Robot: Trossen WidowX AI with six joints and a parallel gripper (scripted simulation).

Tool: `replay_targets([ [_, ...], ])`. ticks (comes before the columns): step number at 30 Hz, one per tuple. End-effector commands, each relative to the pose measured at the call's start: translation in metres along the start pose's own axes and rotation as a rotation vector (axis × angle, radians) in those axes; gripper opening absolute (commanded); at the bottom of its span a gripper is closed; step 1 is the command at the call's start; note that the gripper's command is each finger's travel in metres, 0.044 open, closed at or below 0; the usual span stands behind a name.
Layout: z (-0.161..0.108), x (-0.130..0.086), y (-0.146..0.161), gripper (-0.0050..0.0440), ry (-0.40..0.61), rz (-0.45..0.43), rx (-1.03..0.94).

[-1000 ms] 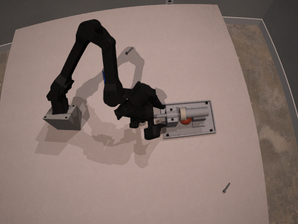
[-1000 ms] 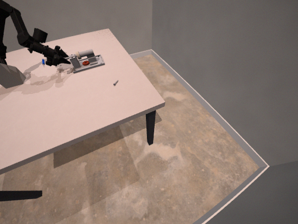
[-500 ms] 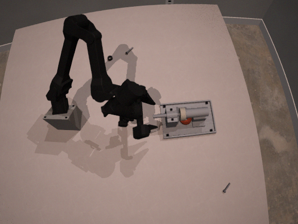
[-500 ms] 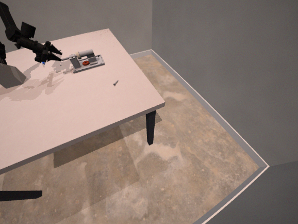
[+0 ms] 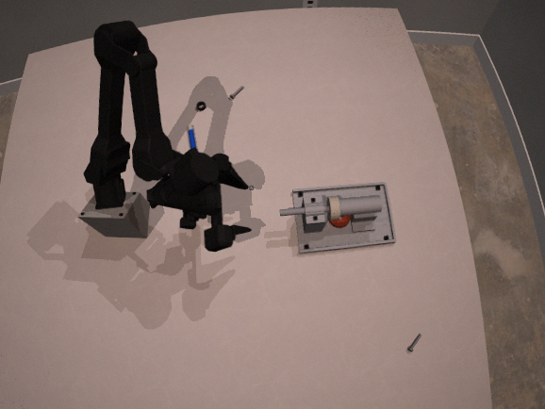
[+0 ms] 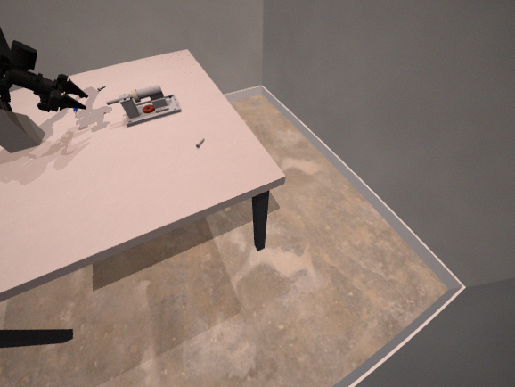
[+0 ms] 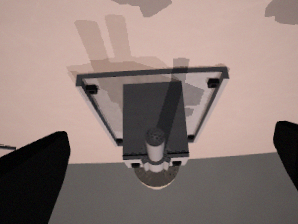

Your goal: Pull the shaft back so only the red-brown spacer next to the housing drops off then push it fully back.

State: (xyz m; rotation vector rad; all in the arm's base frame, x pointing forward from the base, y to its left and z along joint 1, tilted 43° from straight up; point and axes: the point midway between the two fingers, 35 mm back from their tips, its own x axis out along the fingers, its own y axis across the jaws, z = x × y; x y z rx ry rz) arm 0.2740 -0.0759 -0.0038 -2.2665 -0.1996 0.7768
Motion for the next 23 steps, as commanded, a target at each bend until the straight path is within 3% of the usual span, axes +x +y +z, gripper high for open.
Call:
replay_targets([
  [1,-0.001,-0.019,-0.002,0.044,0.021,0.005,0.003],
  [5,-0.001,-0.037,-0.005,0.044,0.042,0.014,0.014],
  [23,-0.001,-0.037,-0.005,0.044,0.042,0.014,0.014],
])
